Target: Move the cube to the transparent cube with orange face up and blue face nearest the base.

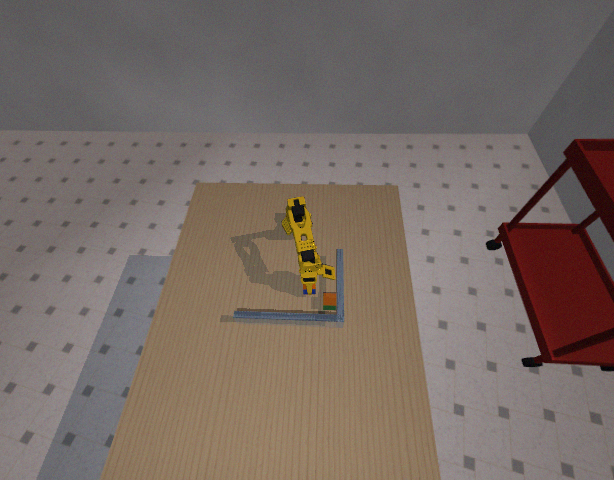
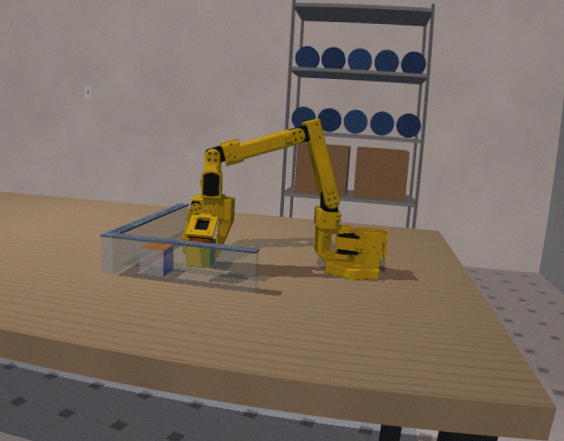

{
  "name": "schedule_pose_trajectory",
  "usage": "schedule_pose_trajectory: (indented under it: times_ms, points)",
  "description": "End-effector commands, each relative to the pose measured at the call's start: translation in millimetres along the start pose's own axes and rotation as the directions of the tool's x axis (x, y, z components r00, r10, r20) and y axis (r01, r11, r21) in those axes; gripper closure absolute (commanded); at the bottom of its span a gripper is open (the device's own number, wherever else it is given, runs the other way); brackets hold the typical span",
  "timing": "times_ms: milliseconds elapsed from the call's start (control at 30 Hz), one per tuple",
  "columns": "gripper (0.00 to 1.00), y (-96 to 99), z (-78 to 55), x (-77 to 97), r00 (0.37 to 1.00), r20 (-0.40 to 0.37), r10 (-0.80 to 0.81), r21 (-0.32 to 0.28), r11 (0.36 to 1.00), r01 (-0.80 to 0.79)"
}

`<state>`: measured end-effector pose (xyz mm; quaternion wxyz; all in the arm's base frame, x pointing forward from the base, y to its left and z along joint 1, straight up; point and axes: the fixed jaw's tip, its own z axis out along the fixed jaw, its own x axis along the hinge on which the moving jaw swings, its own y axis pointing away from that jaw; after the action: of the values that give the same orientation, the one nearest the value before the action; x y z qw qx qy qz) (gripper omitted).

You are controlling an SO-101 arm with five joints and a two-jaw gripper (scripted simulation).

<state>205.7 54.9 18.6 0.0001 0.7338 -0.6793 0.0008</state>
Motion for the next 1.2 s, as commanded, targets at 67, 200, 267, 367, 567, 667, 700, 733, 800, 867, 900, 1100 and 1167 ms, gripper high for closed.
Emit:
schedule_pose_trajectory:
  times_ms: [67, 200, 267, 367, 567, 667, 700, 733, 800, 867, 900, 1100, 1167]
  points:
    - [0.72, -9.0, -9.3, -1.0, 1.0, 0.011, 0.0, 0.051, 0.999, 0.0]
    - [0.75, -10.6, -9.3, -1.0, 1.0, 0.01, 0.0, 0.051, 0.999, 0.0]
    - [0.76, -11.2, -9.3, -1.0, 1.0, 0.01, 0.0, 0.051, 0.999, 0.0]
    - [0.78, -11.8, -9.4, -1.0, 1.0, 0.01, 0.0, 0.051, 0.999, 0.0]
    - [0.78, -12.0, -9.4, -0.9, 1.0, 0.01, 0.0, 0.051, 0.999, 0.0]
    - [0.78, -12.0, -9.4, -0.9, 1.0, 0.01, 0.0, 0.051, 0.999, 0.0]
    - [0.78, -12.0, -9.4, -0.9, 1.0, 0.01, 0.0, 0.051, 0.999, 0.0]
    - [0.78, -12.0, -9.4, -0.9, 1.0, 0.01, 0.0, 0.051, 0.999, 0.0]
    - [0.78, -12.0, -9.4, -0.9, 1.0, 0.01, 0.0, 0.051, 0.999, 0.0]
    - [0.78, -12.0, -9.4, -0.9, 1.0, 0.01, 0.0, 0.051, 0.999, 0.0]
    - [0.78, -12.0, -9.4, -0.9, 1.0, 0.01, 0.0, 0.051, 0.999, 0.0]
    - [0.78, -12.0, -9.4, -0.9, 1.0, 0.01, 0.0, 0.051, 0.999, 0.0]
    - [0.78, -12.0, -9.4, -0.9, 1.0, 0.01, 0.0, 0.051, 0.999, 0.0]
